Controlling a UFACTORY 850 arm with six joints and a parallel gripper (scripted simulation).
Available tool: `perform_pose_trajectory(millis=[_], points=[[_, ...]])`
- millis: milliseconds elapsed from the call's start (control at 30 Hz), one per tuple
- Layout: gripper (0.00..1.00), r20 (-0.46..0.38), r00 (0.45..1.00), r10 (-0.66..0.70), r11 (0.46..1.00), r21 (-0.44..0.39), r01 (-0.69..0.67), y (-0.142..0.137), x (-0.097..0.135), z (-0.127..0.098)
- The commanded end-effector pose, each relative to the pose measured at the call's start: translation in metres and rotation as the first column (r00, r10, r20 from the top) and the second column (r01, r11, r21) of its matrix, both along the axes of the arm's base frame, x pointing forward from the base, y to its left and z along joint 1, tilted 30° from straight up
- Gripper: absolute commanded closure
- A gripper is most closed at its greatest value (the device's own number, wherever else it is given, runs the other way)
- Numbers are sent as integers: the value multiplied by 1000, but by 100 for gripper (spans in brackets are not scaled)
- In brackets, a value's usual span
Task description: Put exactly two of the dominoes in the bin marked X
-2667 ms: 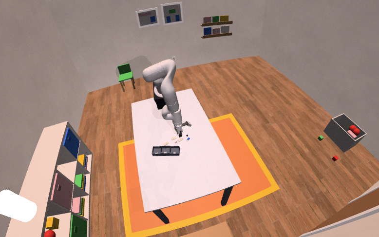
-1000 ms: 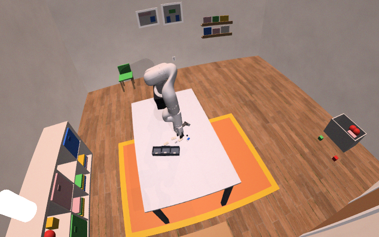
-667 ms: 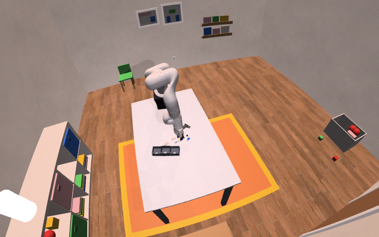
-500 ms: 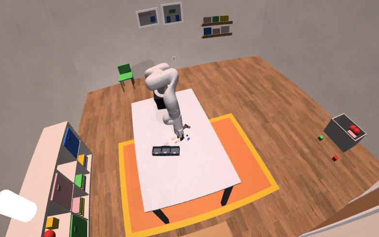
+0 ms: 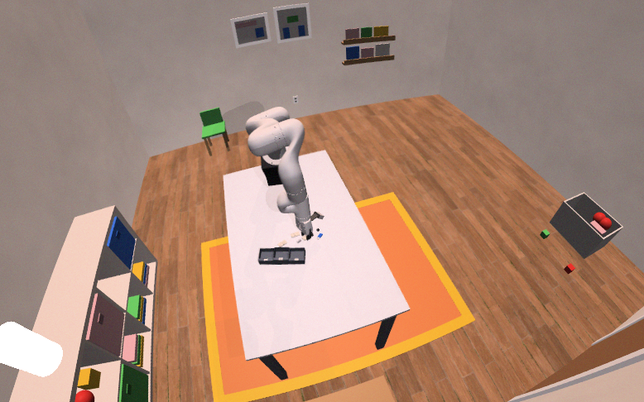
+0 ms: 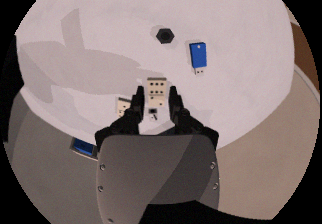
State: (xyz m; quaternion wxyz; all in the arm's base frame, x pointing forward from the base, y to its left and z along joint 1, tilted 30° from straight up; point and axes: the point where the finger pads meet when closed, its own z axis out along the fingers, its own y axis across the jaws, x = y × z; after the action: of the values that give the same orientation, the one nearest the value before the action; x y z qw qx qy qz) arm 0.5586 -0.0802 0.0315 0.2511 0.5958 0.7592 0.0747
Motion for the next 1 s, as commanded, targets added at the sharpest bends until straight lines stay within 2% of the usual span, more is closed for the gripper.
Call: perform_pose_trajectory(millis=[0,100,133,967], points=[[59,1,1000,0,1000,0,0,0,0,0],[59,1,1000,0,1000,0,0,0,0,0],[100,1,1000,0,1000,0,0,0,0,0],[100,1,1000,0,1000,0,0,0,0,0]])
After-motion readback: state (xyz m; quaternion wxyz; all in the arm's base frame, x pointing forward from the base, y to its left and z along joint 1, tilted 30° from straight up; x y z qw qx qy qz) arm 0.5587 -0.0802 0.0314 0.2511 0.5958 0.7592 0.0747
